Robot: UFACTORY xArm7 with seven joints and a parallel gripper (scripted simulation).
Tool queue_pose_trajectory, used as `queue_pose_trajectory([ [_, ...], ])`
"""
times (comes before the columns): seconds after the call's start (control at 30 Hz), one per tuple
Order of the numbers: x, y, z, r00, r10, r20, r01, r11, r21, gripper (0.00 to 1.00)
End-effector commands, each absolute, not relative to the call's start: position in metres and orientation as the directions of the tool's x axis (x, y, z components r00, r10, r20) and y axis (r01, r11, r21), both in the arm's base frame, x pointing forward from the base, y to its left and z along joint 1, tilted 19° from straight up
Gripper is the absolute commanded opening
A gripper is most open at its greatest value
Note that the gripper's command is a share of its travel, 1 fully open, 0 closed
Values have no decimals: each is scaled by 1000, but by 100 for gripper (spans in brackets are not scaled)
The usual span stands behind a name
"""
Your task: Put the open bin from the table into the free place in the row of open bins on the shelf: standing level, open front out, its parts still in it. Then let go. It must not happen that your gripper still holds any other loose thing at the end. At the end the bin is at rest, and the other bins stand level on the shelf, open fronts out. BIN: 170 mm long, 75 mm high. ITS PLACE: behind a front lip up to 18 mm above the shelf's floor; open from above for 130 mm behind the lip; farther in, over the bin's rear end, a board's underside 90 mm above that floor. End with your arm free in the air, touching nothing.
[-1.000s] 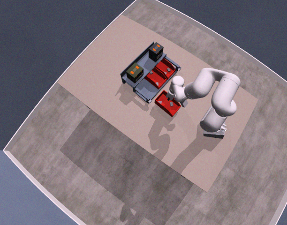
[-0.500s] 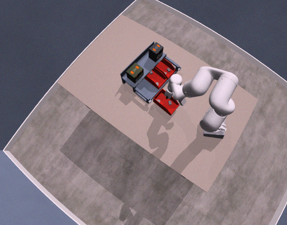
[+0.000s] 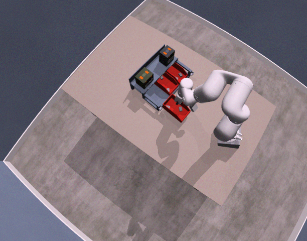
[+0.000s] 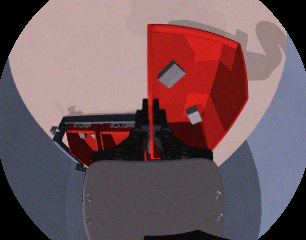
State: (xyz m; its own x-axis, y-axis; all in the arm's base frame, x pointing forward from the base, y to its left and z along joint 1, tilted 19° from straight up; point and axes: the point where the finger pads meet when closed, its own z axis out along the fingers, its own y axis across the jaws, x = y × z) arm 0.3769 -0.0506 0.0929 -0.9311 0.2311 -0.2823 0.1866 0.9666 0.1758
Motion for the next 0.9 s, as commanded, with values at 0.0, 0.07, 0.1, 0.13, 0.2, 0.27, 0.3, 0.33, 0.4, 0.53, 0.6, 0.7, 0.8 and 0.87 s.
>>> queue_pose_trajectory([
  [0.0, 386, -54, 97, -930, 232, -286, 187, 967, 176, 0],
  [0.07, 386, -54, 97, -930, 232, -286, 187, 967, 176, 0],
  [0.1, 386, -54, 97, -930, 232, -286, 187, 967, 176, 0],
  [0.13, 386, -54, 97, -930, 232, -286, 187, 967, 176, 0],
  [0.2, 386, -54, 97, -930, 232, -286, 187, 967, 176, 0],
  [0.27, 386, -54, 97, -930, 232, -286, 187, 967, 176, 0],
  [0.3, 386, -54, 97, -930, 232, -286, 187, 967, 176, 0],
  [0.33, 386, -54, 97, -930, 232, -286, 187, 967, 176, 0],
  [0.4, 385, -53, 96, -930, 232, -286, 187, 967, 176, 0],
  [0.53, 382, -52, 95, -930, 232, -286, 187, 967, 176, 0],
  [0.6, 382, -52, 95, -930, 232, -286, 187, 967, 176, 0],
  [0.7, 382, -52, 95, -930, 232, -286, 187, 967, 176, 0],
  [0.8, 382, -52, 95, -930, 232, -286, 187, 967, 176, 0],
  [0.87, 382, -52, 95, -930, 232, -286, 187, 967, 176, 0],
])
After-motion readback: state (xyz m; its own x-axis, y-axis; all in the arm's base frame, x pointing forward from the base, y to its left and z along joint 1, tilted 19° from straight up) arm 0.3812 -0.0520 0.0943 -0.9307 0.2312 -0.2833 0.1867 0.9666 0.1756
